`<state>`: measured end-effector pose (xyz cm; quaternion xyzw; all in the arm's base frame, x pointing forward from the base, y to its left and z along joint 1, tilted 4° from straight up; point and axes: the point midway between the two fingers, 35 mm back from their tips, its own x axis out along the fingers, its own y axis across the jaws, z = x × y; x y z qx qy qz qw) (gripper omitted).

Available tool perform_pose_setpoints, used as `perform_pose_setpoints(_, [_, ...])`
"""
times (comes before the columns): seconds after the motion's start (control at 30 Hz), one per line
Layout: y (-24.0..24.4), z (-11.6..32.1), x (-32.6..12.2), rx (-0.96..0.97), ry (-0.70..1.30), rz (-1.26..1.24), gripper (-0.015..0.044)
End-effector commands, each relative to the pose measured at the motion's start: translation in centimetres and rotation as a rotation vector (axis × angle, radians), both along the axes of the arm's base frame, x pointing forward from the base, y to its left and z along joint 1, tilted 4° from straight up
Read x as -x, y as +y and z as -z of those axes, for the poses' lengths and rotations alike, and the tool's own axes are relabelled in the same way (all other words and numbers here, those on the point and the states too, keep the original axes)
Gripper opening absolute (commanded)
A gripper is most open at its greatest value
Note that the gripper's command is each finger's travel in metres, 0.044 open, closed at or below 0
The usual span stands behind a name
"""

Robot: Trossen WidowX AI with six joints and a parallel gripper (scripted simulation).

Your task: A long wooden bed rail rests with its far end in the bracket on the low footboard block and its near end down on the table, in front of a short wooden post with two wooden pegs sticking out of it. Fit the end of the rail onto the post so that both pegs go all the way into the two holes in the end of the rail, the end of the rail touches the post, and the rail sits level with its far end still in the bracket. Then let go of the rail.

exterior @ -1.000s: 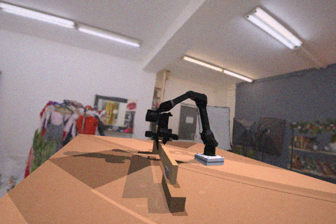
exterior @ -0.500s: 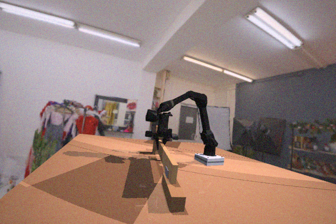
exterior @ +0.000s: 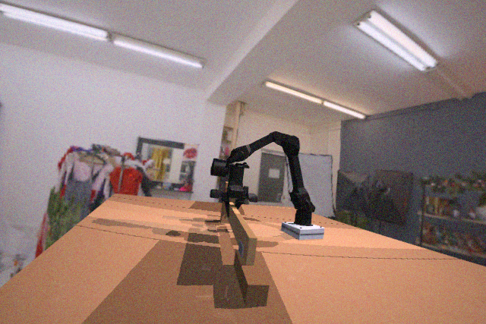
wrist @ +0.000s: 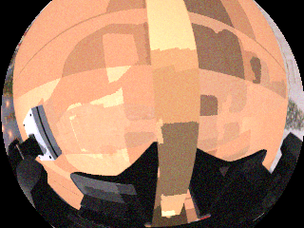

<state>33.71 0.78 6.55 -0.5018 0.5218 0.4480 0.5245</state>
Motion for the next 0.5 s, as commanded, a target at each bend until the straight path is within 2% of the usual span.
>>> perform_pose_setpoints(0.0, [-0.2,-0.06,-0.03,0.0,-0.003,-0.003,0.0])
perform_pose_setpoints(0.47, [-0.64,-0.18,-0.01,0.001,-0.003,-0.003,0.0])
